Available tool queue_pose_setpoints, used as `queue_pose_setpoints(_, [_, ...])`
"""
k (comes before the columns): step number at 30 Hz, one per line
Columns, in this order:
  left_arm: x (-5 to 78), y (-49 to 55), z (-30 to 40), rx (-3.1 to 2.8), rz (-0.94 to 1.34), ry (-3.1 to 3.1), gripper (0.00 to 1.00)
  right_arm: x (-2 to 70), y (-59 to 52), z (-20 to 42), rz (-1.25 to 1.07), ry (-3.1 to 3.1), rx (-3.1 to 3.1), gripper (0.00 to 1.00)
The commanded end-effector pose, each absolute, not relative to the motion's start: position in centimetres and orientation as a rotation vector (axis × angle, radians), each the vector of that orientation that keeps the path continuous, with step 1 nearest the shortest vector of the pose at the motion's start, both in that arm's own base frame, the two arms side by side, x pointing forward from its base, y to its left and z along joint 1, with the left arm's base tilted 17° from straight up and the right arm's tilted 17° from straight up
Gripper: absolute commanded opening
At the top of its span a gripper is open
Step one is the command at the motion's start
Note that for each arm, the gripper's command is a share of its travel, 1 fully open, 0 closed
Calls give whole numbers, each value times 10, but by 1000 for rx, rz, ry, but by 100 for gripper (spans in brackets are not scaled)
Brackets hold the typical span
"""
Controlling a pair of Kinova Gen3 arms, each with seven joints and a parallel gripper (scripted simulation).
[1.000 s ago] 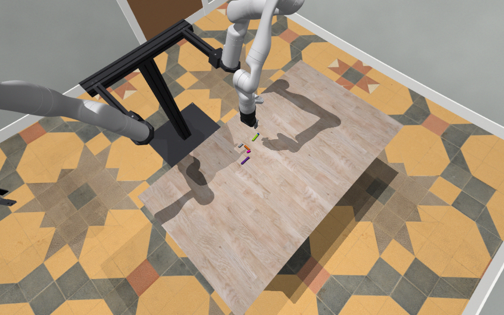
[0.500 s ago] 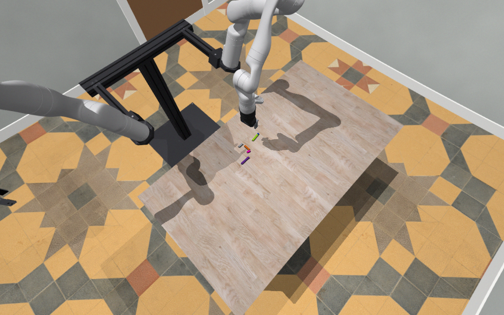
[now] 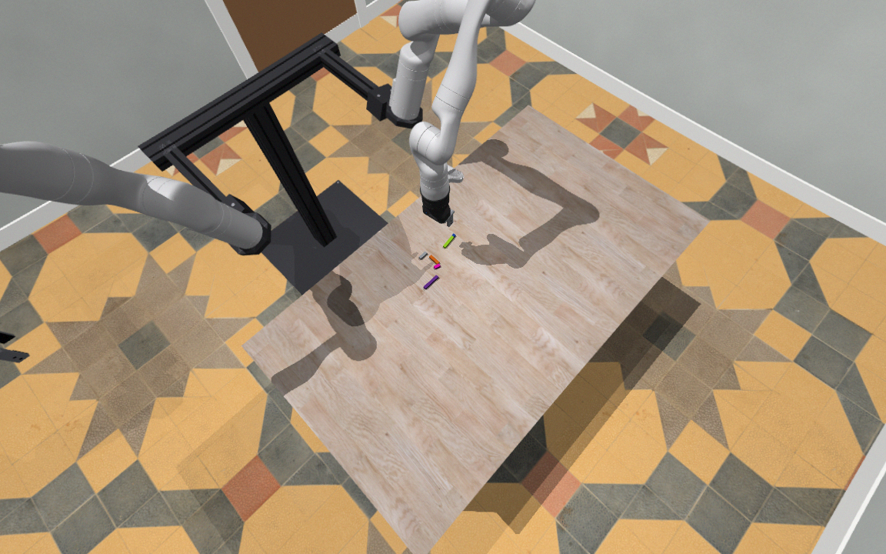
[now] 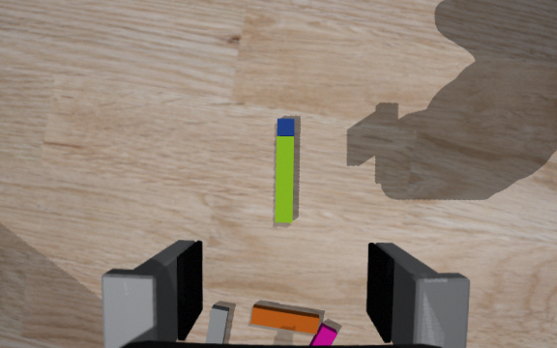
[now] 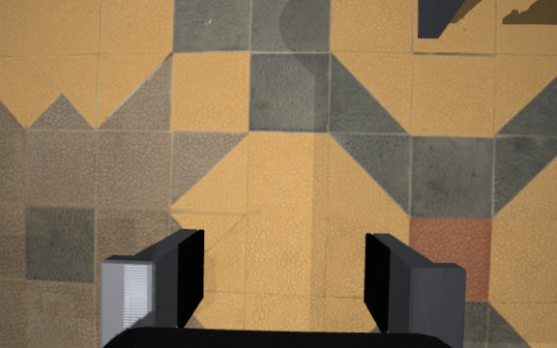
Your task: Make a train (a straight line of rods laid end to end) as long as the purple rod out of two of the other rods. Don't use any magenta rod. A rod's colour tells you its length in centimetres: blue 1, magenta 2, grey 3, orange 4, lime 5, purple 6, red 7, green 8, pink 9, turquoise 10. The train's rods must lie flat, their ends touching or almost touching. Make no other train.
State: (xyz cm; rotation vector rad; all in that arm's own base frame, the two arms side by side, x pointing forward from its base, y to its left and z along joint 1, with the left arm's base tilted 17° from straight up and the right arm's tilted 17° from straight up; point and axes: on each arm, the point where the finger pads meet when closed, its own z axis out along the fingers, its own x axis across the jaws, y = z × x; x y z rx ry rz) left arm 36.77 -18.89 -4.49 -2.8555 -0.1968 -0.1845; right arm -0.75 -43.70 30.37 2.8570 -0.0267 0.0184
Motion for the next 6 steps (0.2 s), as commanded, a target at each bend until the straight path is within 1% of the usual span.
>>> queue_pose_setpoints(1, [368,-189,-44,-2856,-186,-196,100,-8,-437,304,19,-27,2855,100])
queue_pose_setpoints(6, [368,-189,-44,-2856,-186,-196,100,-8,-437,304,19,-27,2855,100])
